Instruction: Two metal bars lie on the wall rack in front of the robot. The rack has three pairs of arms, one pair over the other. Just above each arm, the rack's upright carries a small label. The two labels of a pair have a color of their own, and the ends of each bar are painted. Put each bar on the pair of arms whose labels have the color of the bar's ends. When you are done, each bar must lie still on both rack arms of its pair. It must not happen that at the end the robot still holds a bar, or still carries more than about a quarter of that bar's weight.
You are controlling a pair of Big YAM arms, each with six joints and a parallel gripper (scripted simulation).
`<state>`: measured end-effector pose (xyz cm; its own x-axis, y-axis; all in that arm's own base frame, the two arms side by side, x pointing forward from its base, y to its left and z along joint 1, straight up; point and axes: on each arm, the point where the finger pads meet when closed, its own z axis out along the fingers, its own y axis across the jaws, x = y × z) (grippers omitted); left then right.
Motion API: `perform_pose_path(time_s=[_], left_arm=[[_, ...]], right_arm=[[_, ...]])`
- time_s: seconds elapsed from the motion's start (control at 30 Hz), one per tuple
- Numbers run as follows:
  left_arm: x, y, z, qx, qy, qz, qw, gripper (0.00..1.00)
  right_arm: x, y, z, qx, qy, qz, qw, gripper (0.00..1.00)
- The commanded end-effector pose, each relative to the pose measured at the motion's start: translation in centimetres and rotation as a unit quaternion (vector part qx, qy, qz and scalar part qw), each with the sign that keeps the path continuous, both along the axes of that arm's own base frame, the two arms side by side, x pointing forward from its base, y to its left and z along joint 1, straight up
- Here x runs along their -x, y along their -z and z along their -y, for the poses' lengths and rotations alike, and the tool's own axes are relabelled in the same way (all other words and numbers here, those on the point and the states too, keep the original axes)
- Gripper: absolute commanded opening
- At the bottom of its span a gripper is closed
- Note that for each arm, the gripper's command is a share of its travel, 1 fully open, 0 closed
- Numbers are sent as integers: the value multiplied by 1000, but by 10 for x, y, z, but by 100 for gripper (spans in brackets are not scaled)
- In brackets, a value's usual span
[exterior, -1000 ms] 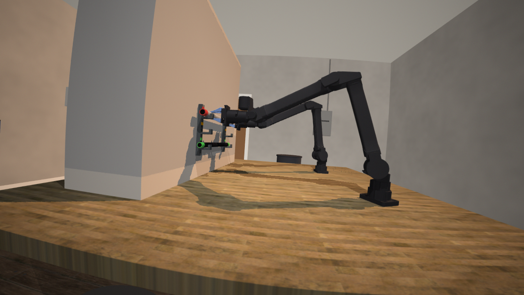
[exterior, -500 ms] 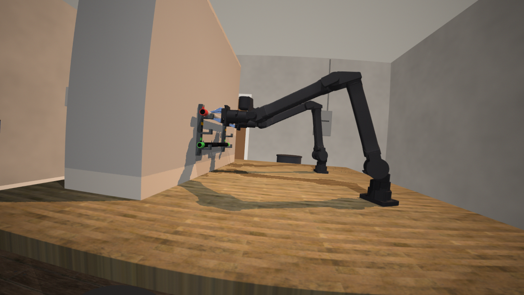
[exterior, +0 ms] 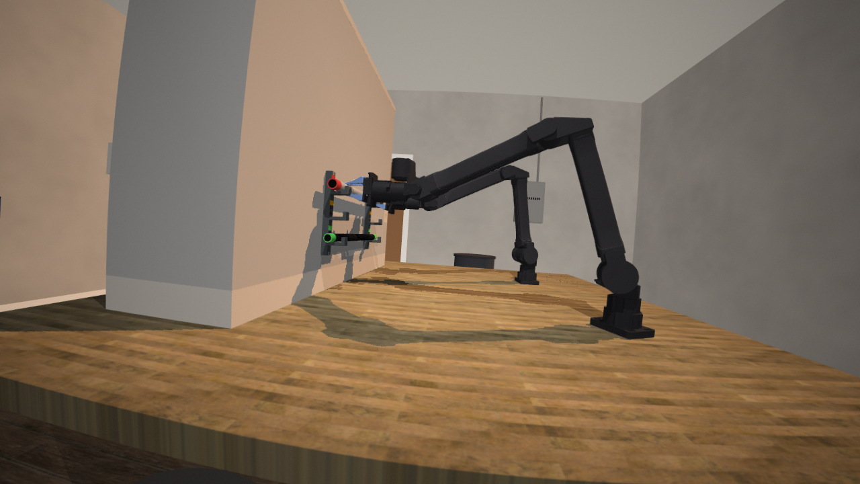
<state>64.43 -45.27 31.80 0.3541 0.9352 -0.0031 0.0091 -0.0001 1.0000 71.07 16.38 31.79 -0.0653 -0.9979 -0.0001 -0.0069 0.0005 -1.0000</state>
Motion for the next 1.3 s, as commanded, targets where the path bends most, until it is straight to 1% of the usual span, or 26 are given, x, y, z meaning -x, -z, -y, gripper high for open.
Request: perform_pose_path(time_s=[0.0,0.63,1.13,1.27], left_arm=[[-6,-17,-5,22,-8,14,1000,0],[-6,-19,-5,22,-8,14,1000,0],[-6,-19,-5,22,-8,14,1000,64],[-6,-19,-5,22,-8,14,1000,64]], right_arm=[[0,-15,2,-14,5,19,1000,0],[0,-18,2,-14,5,19,1000,0],[0,-18,2,-14,5,19,1000,65],[0,-18,2,-14,5,19,1000,65]])
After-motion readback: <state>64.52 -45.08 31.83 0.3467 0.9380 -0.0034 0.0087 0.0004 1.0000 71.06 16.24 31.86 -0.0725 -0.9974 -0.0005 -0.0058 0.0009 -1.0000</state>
